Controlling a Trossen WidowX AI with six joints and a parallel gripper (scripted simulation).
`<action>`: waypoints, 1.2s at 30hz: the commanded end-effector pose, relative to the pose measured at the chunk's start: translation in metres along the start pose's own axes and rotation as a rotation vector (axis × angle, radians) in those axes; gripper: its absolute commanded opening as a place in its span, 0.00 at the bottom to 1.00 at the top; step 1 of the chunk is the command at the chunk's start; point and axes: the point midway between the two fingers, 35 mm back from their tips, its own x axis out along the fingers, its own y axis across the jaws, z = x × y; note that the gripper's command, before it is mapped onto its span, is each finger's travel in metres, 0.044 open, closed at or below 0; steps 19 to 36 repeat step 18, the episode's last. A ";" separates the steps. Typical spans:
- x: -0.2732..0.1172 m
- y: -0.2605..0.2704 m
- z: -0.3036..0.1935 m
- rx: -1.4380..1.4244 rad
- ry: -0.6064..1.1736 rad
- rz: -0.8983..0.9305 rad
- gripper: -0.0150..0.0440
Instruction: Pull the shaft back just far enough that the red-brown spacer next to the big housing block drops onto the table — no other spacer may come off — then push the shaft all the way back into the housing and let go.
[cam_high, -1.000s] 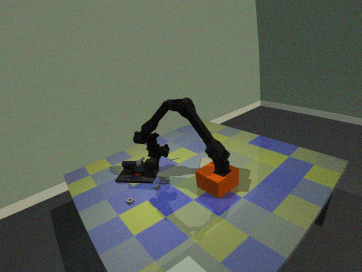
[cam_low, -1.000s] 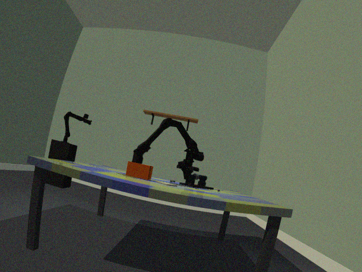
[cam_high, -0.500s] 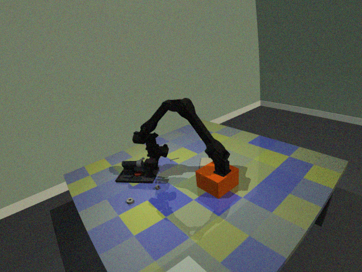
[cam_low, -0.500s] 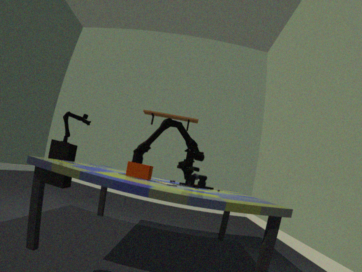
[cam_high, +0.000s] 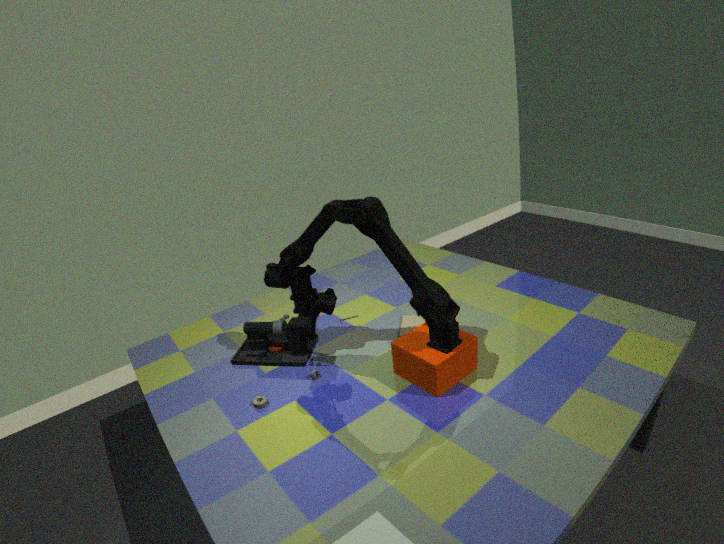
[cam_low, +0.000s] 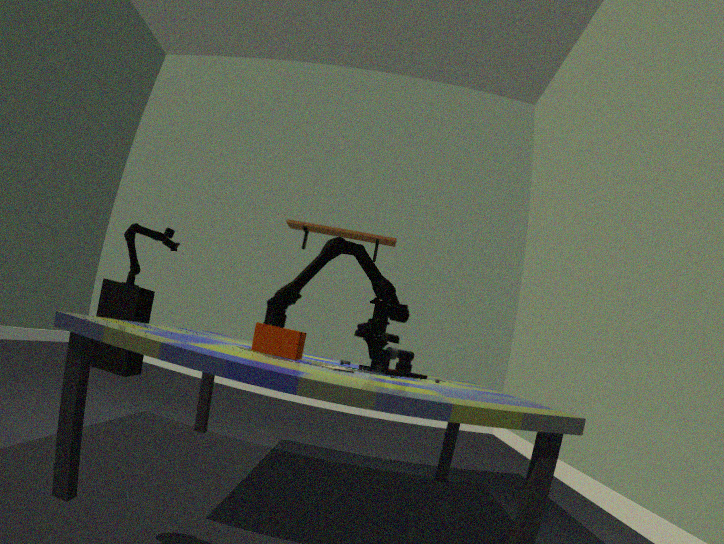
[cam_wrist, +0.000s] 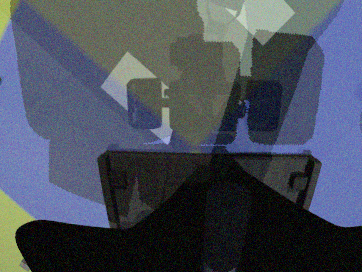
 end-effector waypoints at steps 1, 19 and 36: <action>-0.001 0.000 -0.004 0.001 0.013 -0.001 0.25; -0.002 0.000 0.000 0.000 0.000 0.000 0.83; -0.002 0.000 0.000 0.000 0.000 0.000 0.83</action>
